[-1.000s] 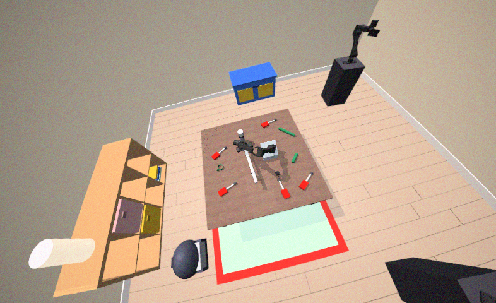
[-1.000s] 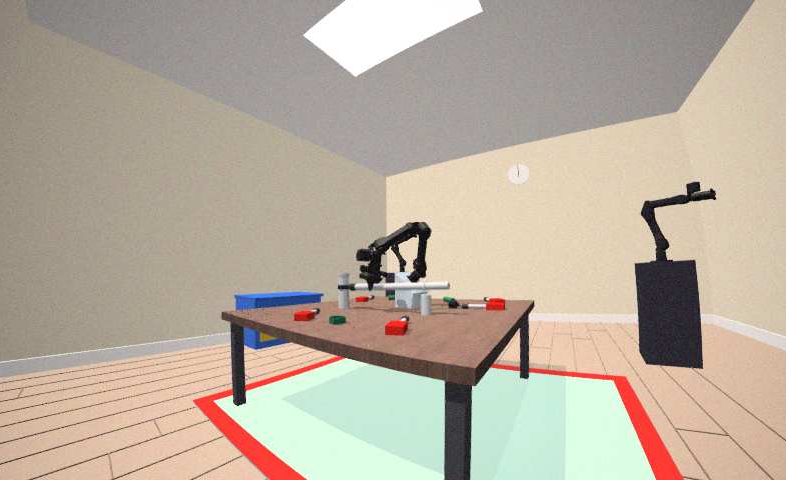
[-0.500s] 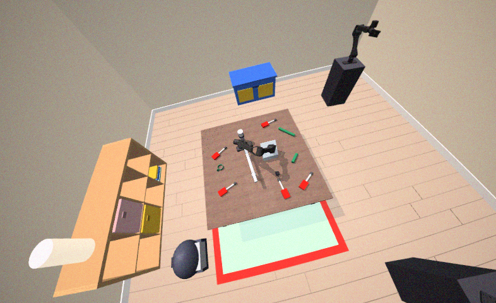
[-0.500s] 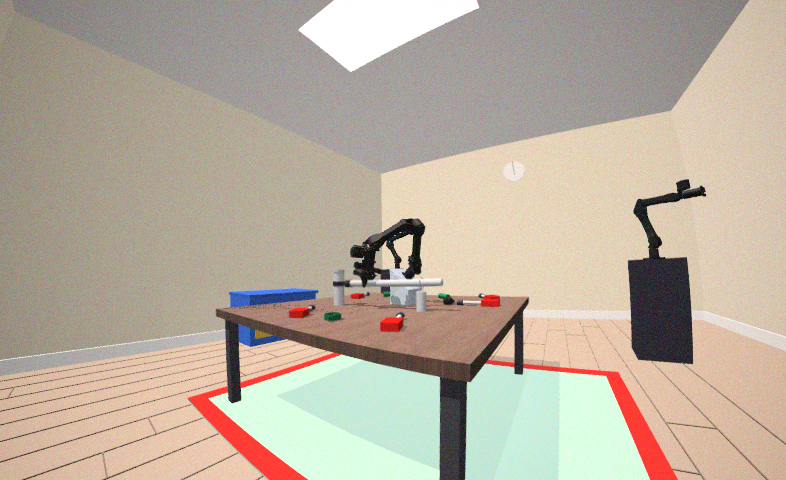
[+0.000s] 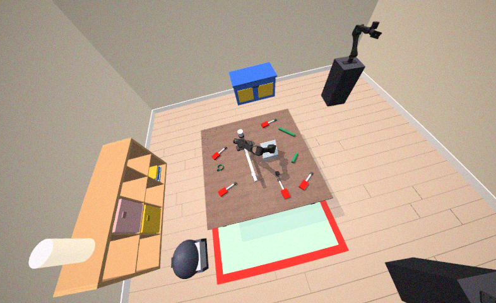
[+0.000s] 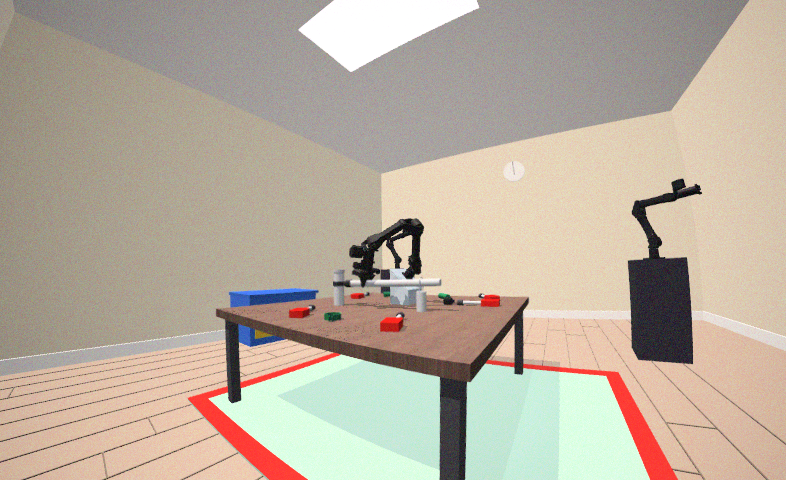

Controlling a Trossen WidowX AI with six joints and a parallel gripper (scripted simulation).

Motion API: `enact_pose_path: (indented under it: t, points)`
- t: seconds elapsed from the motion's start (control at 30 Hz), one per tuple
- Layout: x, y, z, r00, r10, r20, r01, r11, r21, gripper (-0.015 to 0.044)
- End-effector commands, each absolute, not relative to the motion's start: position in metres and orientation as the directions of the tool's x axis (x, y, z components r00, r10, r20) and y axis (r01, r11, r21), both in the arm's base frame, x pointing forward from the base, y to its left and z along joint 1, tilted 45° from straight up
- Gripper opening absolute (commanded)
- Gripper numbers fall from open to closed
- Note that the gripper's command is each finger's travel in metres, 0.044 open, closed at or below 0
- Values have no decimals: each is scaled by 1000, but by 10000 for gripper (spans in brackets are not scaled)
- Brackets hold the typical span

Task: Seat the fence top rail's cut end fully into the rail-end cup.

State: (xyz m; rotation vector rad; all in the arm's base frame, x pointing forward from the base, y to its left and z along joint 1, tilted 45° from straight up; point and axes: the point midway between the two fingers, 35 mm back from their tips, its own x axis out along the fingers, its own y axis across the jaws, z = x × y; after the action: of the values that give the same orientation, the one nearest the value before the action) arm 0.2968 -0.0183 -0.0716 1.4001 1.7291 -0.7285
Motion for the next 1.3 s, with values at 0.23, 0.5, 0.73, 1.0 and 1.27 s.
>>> enact_pose_path:
  t: [0.23,0.5,0.73,1.0,1.27]
  points:
    - [297,-19,-72,-89,526,-846,973,228,40,0]
    - [297,-19,-72,-89,526,-846,973,228,40,131]
    - [297,-19,-68,-89,526,-846,973,228,40,315]
    - [296,-20,-33,-89,526,-846,973,228,39,440]
    - [295,-22,-20,-85,527,-846,974,223,41,440]
